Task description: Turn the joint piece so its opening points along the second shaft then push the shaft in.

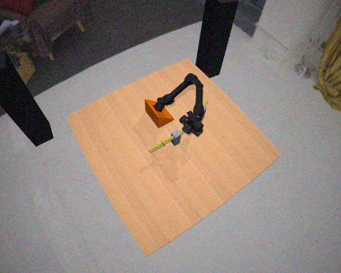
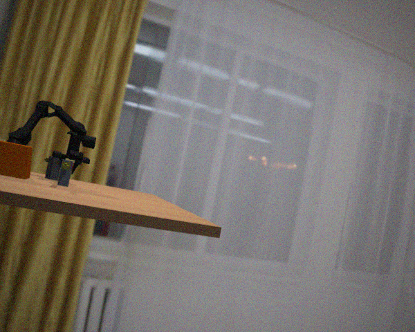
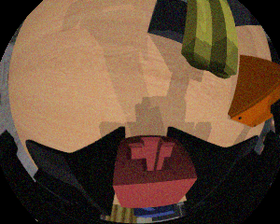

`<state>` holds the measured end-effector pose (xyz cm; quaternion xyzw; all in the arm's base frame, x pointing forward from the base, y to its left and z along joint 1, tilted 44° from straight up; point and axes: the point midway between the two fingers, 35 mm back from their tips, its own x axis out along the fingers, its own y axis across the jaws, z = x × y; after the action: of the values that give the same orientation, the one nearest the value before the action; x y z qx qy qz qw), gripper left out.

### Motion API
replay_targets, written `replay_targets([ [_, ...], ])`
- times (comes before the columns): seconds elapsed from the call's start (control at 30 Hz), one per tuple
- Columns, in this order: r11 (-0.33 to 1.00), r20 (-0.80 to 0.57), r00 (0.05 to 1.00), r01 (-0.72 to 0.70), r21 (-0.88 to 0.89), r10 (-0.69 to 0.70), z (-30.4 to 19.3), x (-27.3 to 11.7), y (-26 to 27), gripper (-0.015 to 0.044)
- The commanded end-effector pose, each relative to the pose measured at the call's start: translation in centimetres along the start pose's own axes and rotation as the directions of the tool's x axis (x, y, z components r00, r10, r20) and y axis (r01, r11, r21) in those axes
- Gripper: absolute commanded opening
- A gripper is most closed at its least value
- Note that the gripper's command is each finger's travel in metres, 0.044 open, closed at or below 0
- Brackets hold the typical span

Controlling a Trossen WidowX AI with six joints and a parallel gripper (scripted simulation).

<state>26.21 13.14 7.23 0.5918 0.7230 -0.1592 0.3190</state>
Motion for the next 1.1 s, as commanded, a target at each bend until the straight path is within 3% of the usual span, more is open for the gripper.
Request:
replay_targets([
  [0.0,1.000,-0.005,1.000,-0.001,0.004,0.001,-0.06,0.02,0.01,0.0182],
  [0.73,1.000,-0.005,1.000,-0.001,0.004,0.001,-0.06,0.02,0.01,0.0182],
  [0.8,1.000,0.000,1.000,0.000,0.000,0.000,0.00,0.00,0.00,0.0147],
  [0.97,1.000,0.000,1.000,0.000,0.000,0.000,0.00,0.00,0.00,0.0147],
  [1.07,1.000,0.000,1.000,0.000,0.000,0.000,0.00,0.00,0.00,0.0068],
])
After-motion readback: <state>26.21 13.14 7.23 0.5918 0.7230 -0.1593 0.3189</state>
